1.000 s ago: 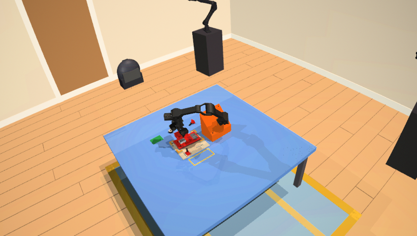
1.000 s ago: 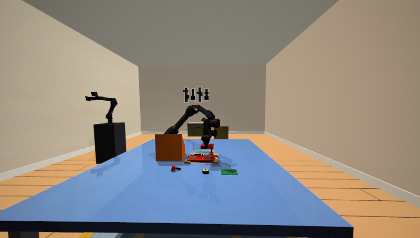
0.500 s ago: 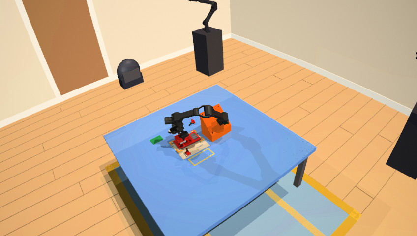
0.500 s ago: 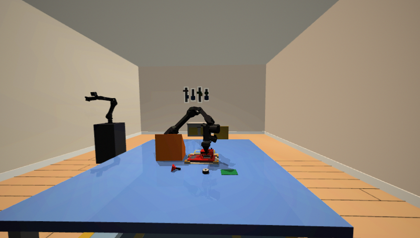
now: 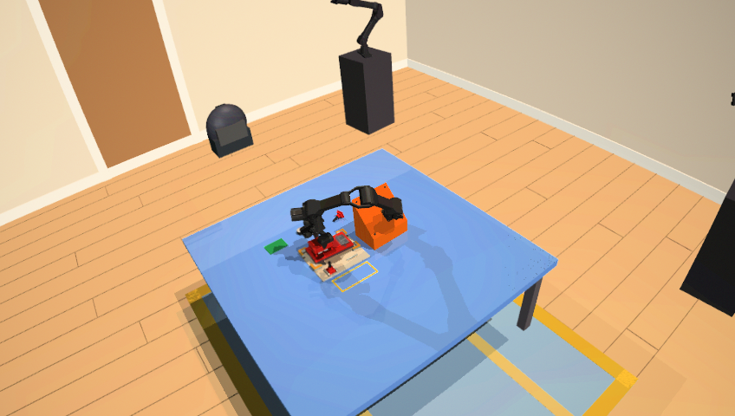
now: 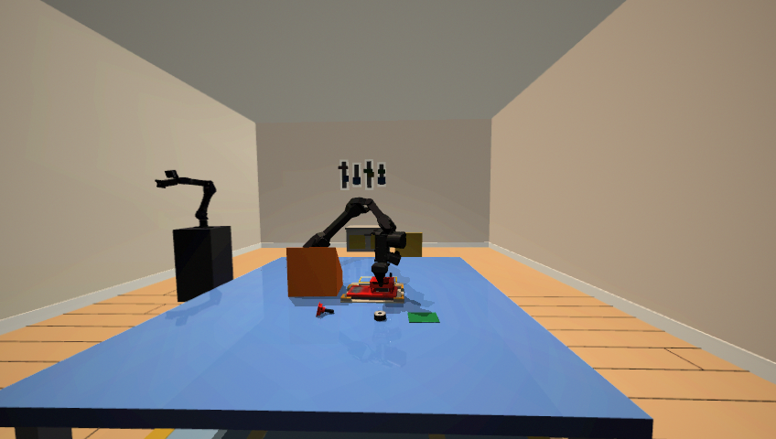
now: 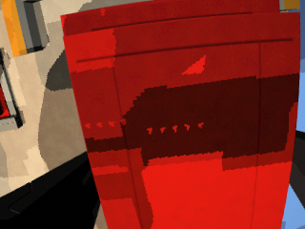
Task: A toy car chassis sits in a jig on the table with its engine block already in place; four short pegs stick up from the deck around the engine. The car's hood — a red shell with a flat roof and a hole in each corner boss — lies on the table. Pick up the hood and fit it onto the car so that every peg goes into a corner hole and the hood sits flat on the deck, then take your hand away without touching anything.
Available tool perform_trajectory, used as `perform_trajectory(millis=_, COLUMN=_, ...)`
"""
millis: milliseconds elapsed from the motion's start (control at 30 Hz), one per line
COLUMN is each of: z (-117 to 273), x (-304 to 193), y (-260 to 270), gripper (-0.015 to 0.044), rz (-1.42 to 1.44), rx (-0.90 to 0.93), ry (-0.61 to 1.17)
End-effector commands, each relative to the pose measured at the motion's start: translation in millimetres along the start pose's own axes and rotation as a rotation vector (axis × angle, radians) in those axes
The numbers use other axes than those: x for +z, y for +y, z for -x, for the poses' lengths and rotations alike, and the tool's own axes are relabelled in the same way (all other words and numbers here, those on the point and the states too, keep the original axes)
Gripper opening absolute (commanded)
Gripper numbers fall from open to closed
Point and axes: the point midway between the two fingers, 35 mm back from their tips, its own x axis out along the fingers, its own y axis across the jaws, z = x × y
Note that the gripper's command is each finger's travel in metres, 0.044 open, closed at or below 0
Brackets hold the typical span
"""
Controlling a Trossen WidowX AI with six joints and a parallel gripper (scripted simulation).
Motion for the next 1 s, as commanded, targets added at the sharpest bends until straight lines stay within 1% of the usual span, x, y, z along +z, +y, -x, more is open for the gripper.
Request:
perform_trajectory(millis=0, z=0.6, x=0.4, y=-0.1, gripper=0.0, rz=-0.005, rx=0.002, ry=-0.005)
perform_trajectory(millis=967, z=-4.9, x=0.6, y=-0.1, gripper=0.0, rz=-0.005, rx=0.002, ry=-0.005)
